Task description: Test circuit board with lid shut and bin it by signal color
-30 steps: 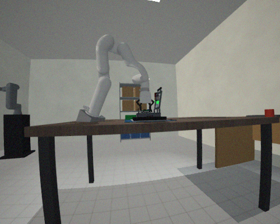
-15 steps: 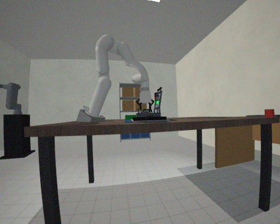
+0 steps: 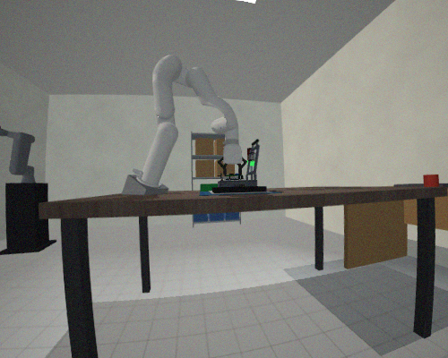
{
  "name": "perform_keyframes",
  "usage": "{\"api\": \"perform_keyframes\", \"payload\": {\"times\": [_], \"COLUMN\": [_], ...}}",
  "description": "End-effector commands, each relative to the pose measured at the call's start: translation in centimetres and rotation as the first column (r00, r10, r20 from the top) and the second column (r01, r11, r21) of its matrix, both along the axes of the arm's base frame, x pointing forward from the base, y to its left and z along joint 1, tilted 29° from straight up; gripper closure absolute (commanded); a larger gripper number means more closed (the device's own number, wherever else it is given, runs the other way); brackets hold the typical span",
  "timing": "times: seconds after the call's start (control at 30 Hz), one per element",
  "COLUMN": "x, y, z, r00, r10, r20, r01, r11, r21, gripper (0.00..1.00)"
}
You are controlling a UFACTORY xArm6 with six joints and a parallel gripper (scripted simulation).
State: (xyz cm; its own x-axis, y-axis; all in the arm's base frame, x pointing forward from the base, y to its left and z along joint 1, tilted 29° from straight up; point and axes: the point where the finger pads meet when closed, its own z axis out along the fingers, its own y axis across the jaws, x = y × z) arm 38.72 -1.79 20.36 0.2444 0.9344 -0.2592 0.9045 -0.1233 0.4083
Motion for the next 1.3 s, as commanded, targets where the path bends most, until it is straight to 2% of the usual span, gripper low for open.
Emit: {"api": "perform_keyframes", "payload": {"times": [0.0,0.67,0.9,1.27], "x": [0.0,-0.2,-0.6,-2.2], "y": [0.1,0.3,0.7,2.2], "z": [0.3,0.9,2.0,5.7], "r00": [1.0,1.0,1.0,1.0], "r10": [0.001,0.001,0.001,0.001], "r20": [0.004,0.004,0.004,0.004], "r01": [-0.001,-0.001,-0.001,-0.001], "r11": [1.0,1.0,1.0,1.0], "r21": [0.001,0.001,0.0,0.001], "gripper": [0.21,0.21,0.21,0.21]}}
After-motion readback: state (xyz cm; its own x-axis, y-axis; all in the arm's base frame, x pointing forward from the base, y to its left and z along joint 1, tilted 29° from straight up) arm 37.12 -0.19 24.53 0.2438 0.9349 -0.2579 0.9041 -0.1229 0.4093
